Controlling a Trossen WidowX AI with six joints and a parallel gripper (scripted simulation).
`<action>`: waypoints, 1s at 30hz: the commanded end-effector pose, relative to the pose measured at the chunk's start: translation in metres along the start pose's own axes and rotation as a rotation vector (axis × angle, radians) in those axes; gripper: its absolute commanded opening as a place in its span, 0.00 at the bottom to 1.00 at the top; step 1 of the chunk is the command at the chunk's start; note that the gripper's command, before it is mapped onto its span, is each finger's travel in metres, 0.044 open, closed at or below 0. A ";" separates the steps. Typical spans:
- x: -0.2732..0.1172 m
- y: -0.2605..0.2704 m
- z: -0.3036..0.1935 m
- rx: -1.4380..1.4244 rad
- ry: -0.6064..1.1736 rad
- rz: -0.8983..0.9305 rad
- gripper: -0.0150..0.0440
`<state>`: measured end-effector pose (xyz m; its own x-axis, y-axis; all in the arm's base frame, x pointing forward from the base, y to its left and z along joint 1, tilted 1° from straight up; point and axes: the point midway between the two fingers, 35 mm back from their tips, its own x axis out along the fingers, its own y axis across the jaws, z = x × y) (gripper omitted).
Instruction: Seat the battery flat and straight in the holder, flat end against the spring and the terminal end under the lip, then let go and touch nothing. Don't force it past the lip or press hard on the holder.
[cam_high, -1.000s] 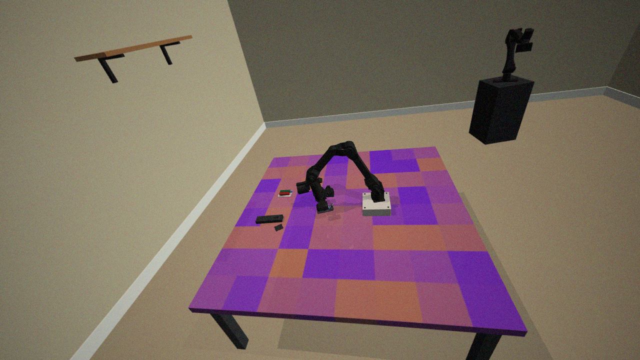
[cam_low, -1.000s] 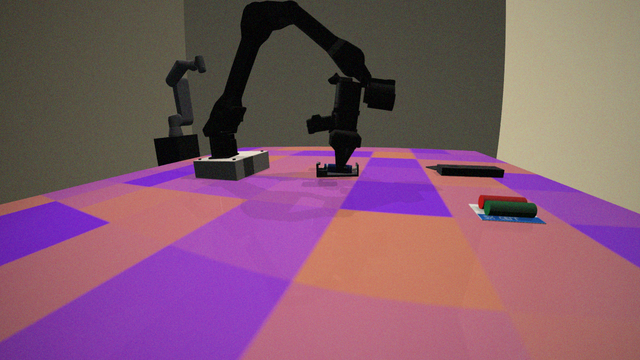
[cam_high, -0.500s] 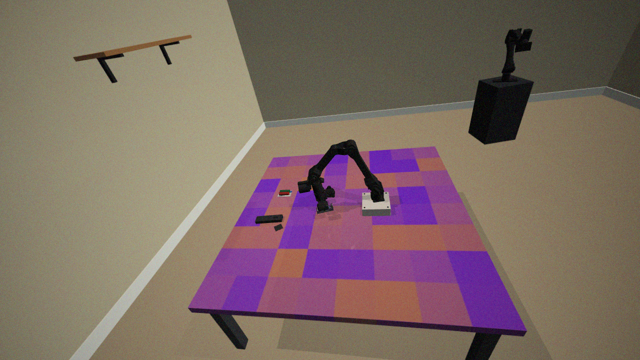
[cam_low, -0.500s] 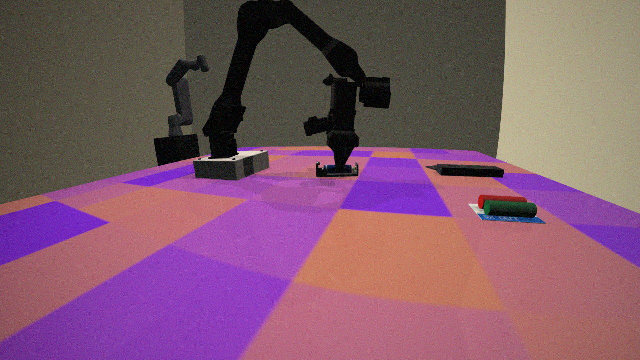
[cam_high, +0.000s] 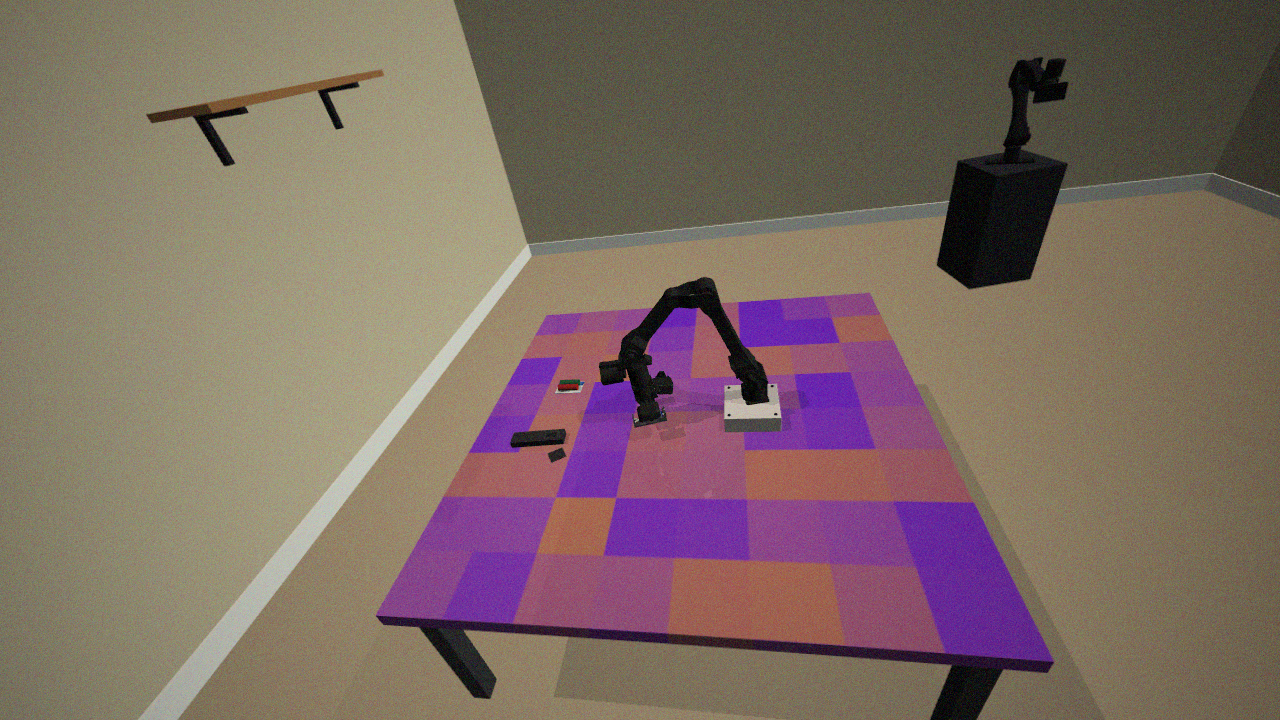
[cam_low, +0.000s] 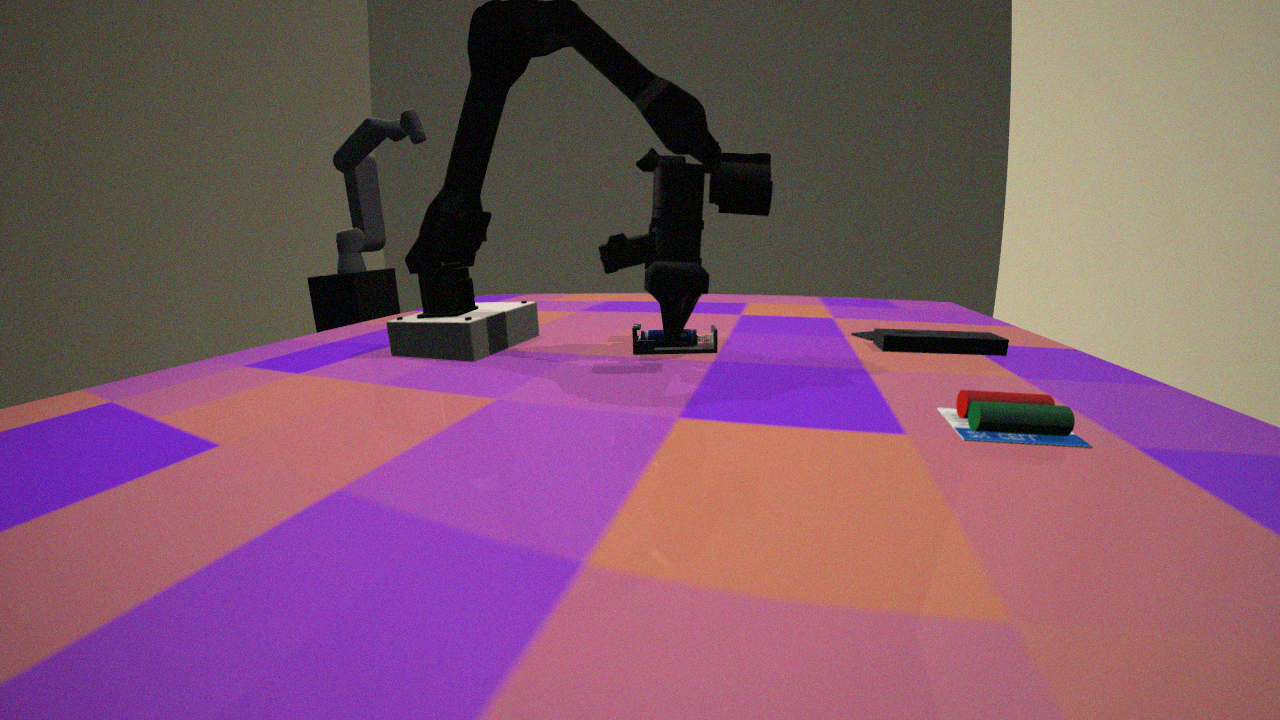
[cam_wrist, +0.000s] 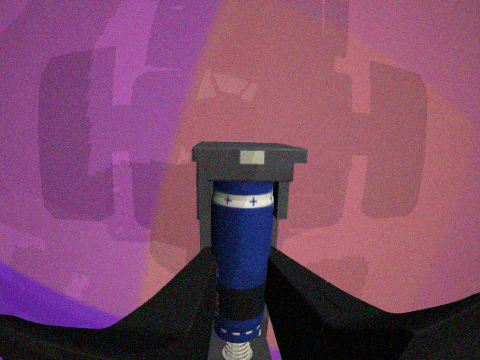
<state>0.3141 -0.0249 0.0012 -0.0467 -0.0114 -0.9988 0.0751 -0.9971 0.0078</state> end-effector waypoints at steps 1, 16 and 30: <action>0.001 0.000 0.003 -0.007 -0.001 0.000 0.36; 0.001 -0.001 0.004 -0.006 -0.001 0.002 0.53; -0.018 -0.001 0.004 -0.002 0.000 0.001 0.62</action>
<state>0.3105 -0.0246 0.0152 -0.0462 -0.0129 -0.9988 0.0769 -0.9970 0.0094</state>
